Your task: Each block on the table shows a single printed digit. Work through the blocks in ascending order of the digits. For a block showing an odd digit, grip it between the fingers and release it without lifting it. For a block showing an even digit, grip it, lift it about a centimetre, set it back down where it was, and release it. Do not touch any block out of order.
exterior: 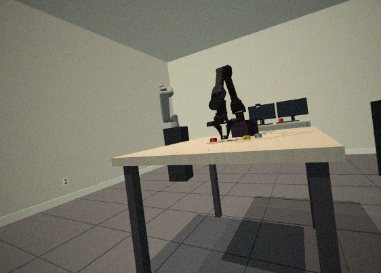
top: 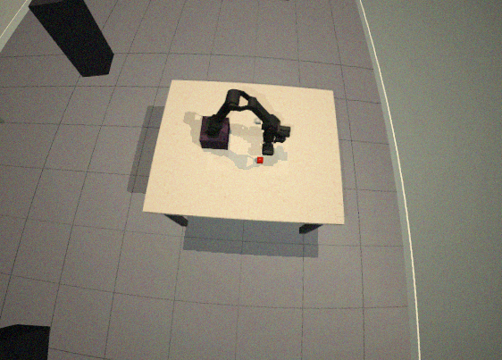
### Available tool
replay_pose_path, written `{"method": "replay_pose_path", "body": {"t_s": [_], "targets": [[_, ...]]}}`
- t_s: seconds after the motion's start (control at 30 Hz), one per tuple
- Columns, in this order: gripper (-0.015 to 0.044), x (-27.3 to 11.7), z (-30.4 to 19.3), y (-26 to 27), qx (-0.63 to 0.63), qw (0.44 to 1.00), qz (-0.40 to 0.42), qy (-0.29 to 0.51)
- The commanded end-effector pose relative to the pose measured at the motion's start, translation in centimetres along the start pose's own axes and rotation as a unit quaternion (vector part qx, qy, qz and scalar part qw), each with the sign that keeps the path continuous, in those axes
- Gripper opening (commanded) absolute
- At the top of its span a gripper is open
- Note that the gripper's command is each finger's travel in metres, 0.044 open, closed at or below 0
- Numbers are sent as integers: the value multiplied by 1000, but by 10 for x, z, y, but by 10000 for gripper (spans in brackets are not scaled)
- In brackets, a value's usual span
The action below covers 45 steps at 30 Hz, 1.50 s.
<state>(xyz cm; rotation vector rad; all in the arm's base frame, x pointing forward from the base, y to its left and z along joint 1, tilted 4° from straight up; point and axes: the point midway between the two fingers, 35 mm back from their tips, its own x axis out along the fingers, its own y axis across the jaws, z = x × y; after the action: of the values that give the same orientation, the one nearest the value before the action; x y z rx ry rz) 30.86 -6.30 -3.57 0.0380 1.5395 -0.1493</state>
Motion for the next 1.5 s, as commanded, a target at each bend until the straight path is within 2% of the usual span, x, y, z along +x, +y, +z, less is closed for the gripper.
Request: {"method": "replay_pose_path", "body": {"t_s": [0.0, 0.7, 1.07, 1.23, 1.33, 1.47], "targets": [[120, -2, 1, 0, 0, 1000, -1, -3], [120, 13, 1, 0, 0, 1000, -1, -3], [400, 13, 1, 0, 0, 1000, -1, -3], [400, 10, 1, 0, 0, 1000, -1, -3], [400, -21, 1, 0, 0, 1000, -1, -3], [400, -24, 1, 0, 0, 1000, -1, -3]]}}
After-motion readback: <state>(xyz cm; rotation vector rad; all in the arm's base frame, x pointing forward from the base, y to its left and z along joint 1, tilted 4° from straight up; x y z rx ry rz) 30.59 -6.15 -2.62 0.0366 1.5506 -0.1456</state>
